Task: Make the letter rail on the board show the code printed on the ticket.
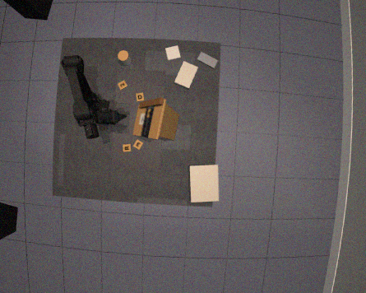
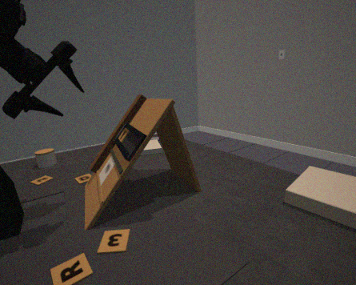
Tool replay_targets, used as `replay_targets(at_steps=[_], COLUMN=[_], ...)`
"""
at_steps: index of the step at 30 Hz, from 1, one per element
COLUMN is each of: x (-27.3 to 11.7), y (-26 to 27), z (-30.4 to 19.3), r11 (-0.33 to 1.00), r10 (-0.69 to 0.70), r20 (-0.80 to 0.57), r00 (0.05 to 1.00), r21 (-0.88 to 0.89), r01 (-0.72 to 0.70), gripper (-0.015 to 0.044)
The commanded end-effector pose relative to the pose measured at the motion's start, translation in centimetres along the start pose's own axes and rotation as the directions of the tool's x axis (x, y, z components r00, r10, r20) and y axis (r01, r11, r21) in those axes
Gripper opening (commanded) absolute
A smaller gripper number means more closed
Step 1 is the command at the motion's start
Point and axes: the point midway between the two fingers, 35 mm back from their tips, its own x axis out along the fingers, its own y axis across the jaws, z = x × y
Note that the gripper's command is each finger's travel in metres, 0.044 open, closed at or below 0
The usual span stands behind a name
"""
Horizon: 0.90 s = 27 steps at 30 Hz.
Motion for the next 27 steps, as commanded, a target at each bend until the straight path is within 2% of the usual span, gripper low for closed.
replay_targets(at_steps=[1,15,22,27], x=[2.0,10.4,15.0,17.5], y=[0.3,2.6,6.8,9.7], z=[1.0,6.3,10.9,12.9], r11=[0.995,0.898,0.793,0.752], r10=[0.100,0.403,0.538,0.597], r20=[-0.019,-0.174,-0.206,-0.212], r00=[0.995,0.899,0.817,0.774], r21=[-0.016,-0.114,-0.203,-0.186], r01=[-0.100,-0.425,-0.574,-0.632], gripper=[0.0340,0.0340,0.0340,0.0340])
